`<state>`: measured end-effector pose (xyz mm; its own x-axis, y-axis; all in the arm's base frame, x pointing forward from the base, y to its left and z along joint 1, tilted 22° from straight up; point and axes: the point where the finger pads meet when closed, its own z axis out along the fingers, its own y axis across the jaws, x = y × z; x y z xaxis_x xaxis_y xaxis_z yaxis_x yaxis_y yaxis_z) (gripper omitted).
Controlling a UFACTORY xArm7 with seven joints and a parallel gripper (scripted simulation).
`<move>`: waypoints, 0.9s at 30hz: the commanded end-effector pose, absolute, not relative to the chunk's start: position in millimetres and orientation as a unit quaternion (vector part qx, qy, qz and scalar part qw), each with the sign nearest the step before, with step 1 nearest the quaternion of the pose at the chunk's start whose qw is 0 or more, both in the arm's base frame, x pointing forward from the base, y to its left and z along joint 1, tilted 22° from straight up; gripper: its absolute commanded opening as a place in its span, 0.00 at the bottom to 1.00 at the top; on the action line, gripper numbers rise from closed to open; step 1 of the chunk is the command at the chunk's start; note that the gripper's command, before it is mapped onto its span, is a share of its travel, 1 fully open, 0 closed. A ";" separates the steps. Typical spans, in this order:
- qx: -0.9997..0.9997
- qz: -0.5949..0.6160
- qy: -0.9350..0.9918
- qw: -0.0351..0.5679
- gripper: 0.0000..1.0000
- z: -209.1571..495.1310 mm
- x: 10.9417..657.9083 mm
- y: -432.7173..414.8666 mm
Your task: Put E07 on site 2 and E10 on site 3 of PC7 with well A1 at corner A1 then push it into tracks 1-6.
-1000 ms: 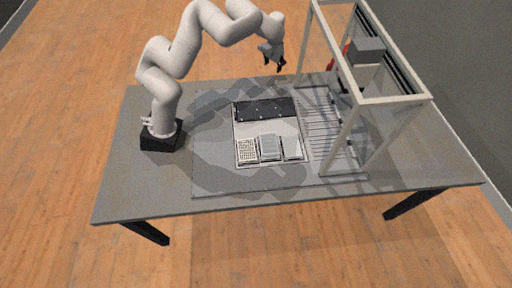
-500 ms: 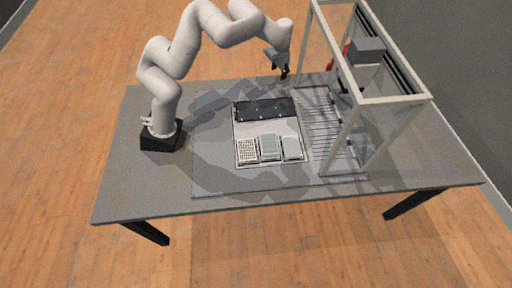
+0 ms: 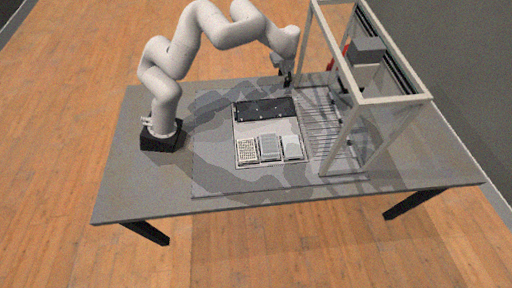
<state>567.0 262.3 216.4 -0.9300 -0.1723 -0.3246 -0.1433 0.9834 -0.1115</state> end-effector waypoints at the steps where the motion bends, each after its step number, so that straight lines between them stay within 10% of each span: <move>1: -0.050 -0.037 0.983 0.172 1.00 222.7 573.1 242.2; 27: 0.173 0.003 0.970 0.172 1.00 239.0 586.4 142.1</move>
<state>584.3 156.9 234.0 -0.8955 0.2989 -0.3297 0.2996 0.9527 0.0498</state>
